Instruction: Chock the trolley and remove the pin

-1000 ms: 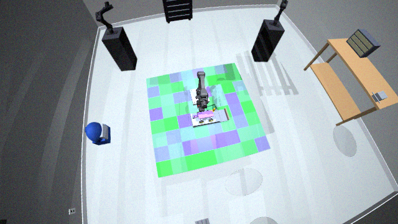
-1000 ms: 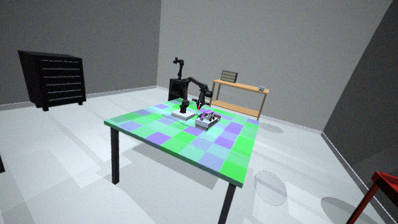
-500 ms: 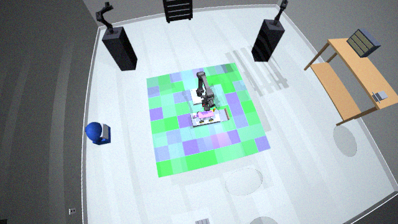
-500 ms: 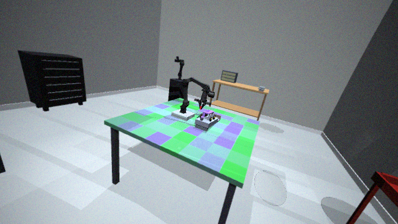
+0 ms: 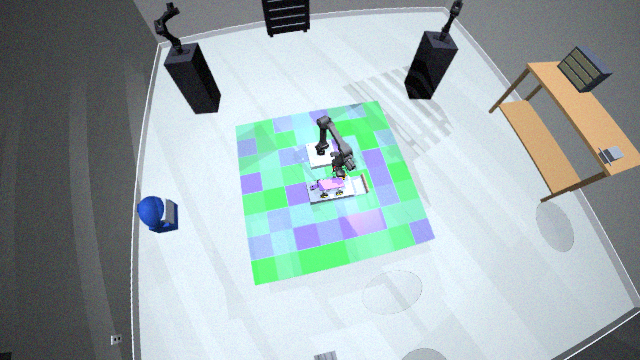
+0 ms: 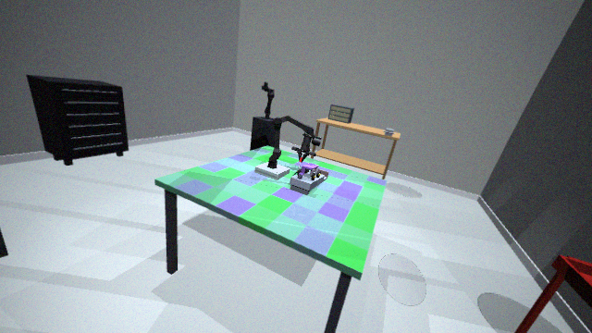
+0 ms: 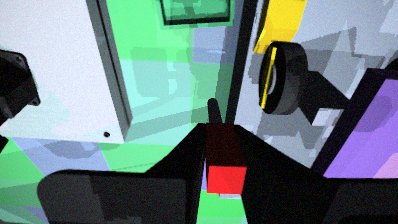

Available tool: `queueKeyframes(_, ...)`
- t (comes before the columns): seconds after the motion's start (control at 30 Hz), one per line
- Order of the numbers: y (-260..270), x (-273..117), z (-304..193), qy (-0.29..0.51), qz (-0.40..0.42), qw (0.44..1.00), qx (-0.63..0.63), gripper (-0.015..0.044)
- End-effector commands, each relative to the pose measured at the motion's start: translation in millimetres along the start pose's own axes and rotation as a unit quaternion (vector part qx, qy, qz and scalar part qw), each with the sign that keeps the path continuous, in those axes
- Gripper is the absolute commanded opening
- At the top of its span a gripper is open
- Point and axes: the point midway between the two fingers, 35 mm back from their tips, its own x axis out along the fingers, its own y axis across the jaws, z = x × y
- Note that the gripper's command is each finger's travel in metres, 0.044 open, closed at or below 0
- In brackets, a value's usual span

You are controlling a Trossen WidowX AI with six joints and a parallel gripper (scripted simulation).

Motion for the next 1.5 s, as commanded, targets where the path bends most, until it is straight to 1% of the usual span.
queueKeyframes(0.0, 0.2, -3.7, 15.0, -0.004, -0.002, 1.000, 0.002, 0.0000)
queueKeyframes(0.47, 2.6, -13.6, 68.3, -0.006, -0.001, 1.000, 0.002, 0.0000)
queueKeyframes(0.67, 2.8, -14.2, 70.4, -0.008, -0.002, 1.000, -0.008, 0.0000)
queueKeyframes(1.07, 3.9, -13.8, 68.1, -0.037, -0.023, 0.981, -0.188, 0.0000)
queueKeyframes(1.47, 4.7, -13.7, 65.9, -0.056, -0.057, 0.927, -0.368, 0.0000)
